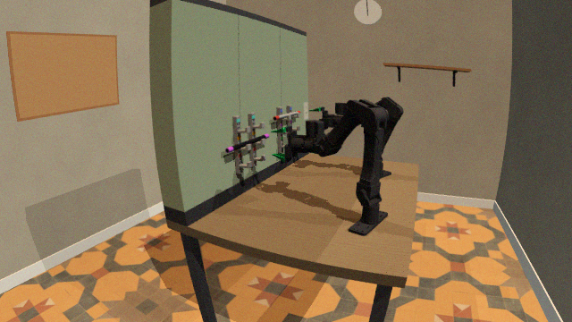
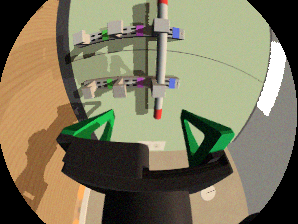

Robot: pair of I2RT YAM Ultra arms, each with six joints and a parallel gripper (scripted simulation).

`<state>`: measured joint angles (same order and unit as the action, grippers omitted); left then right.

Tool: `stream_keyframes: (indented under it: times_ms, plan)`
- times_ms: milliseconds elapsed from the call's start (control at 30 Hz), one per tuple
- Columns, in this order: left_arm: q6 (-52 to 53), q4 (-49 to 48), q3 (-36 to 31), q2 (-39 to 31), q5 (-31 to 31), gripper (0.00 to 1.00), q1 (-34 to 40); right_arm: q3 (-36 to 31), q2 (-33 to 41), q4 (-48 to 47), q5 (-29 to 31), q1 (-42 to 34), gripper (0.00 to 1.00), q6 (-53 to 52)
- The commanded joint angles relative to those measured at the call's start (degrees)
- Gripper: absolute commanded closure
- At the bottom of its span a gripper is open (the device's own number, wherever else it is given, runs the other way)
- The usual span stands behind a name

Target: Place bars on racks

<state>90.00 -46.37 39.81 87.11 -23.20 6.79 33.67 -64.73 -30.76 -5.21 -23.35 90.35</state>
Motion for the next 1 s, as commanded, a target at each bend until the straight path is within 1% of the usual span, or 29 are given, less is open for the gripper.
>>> stream_keyframes:
  times_ms: [0,533,967]
  plan:
    - [0.0,-1.1,-0.2,0.0,-0.4,0.00,0.6,2.4,-0.9,1.1,-1.9,1.0,0.00,-0.4]
    - [0.0,-1.1,-0.2,0.0,-0.4,0.00,0.6,4.8,-3.2,1.3,-6.6,5.7,0.00,-0.3]
    - [0.0,-1.1,-0.2,0.0,-0.4,0.00,0.6,9.0,-5.1,3.5,-10.5,9.7,0.00,-0.4]
